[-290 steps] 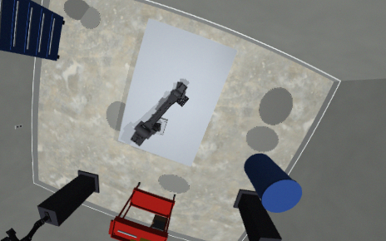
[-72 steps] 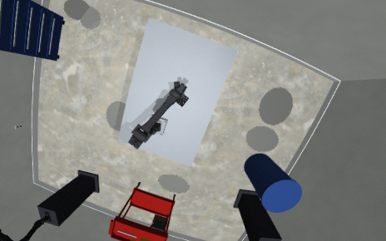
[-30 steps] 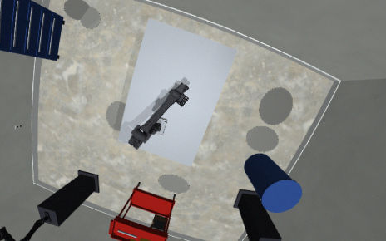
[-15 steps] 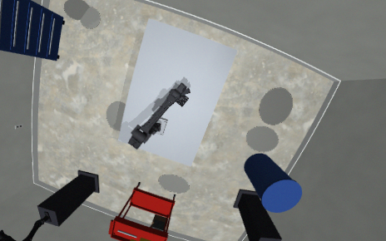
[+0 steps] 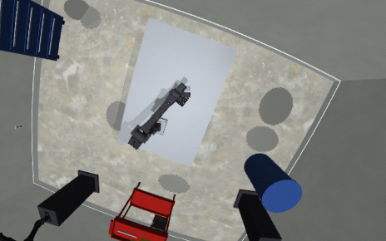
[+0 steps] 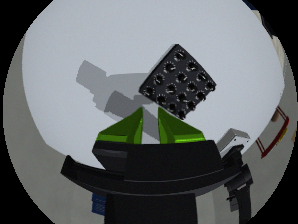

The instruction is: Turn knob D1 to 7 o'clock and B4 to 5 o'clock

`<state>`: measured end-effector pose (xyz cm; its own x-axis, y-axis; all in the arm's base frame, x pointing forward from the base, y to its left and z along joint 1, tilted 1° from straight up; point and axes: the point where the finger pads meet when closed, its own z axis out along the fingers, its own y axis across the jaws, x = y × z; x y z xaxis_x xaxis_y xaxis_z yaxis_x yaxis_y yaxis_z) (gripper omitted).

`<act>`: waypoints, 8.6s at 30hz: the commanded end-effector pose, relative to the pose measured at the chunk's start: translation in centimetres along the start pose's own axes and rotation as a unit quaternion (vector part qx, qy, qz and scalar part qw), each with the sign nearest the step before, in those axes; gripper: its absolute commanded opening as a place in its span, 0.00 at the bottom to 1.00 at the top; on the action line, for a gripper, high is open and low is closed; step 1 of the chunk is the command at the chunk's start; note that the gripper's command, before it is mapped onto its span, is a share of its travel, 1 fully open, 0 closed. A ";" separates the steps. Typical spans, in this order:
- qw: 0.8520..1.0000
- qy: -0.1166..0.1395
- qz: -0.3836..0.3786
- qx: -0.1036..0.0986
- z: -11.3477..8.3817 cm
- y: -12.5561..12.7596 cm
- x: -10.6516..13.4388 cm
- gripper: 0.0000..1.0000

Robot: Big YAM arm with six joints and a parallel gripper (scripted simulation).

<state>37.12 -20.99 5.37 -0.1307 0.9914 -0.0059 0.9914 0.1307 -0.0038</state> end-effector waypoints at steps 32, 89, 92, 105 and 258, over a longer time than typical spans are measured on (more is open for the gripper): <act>0.980 -0.020 0.196 -0.035 -3.4 2.2 -1.2 0.20; 0.980 -0.007 0.196 -0.008 1.9 0.7 0.0 0.20; 0.980 -0.014 0.197 -0.023 1.2 2.2 -1.1 0.20; 0.980 -0.008 0.196 -0.009 3.5 1.1 -0.3 0.20; 0.980 -0.014 0.199 -0.023 2.5 1.4 -0.1 0.20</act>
<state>37.36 -20.46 1.30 0.2556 0.9667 -0.0086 0.9668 -0.2556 -0.0005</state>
